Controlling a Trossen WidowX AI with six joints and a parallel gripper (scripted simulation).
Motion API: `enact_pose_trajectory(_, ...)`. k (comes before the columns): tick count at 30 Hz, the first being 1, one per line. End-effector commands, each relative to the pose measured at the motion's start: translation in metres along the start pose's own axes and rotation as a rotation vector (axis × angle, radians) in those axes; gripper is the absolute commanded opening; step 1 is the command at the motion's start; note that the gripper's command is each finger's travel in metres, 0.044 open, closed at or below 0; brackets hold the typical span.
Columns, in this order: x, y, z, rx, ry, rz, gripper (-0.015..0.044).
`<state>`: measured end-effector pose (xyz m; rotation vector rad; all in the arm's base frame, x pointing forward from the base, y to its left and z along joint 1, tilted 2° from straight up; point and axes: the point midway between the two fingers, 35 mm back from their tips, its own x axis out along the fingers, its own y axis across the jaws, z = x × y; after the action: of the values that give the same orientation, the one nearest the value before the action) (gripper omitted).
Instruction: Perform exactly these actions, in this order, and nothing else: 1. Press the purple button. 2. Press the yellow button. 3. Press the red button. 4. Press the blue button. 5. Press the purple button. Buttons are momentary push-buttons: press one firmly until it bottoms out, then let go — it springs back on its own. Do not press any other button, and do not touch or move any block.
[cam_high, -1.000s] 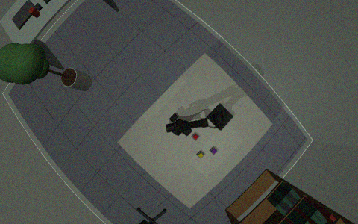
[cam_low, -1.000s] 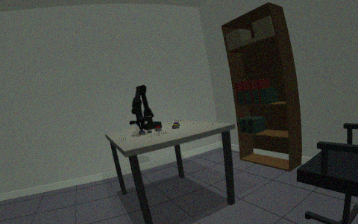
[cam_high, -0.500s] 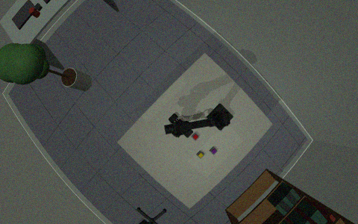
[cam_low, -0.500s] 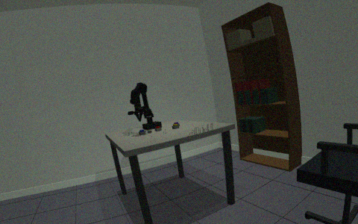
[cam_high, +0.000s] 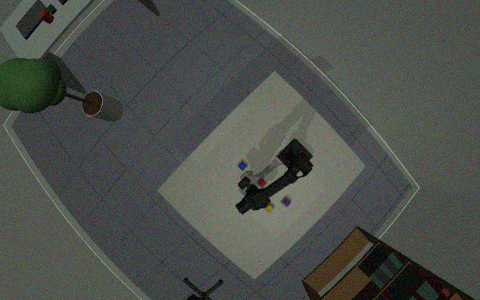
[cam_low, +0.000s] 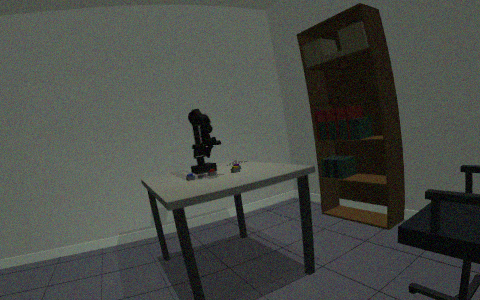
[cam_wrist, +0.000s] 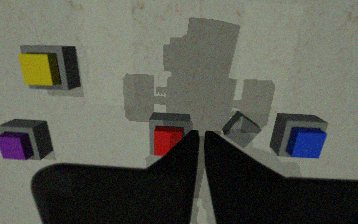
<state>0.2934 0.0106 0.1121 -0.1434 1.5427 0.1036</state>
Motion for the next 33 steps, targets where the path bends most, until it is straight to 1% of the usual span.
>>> enact_pose_trajectory(1, 0.0, 0.054, -0.001, 0.0, 0.006, 0.01, 0.002)
enact_pose_trajectory(7, -0.001, 0.138, -0.021, 0.0, 0.01, 0.018, 0.002)
enact_pose_trajectory(14, -0.002, 0.221, -0.072, 0.0, 0.016, 0.022, 0.002)
enact_pose_trajectory(19, 0.001, 0.228, -0.078, 0.0, 0.017, 0.023, 0.002)
enact_pose_trajectory(24, 0.057, 0.229, -0.079, 0.0, 0.017, 0.022, 0.002)
enact_pose_trajectory(33, 0.066, 0.229, -0.08, 0.0, 0.017, 0.022, 0.002)
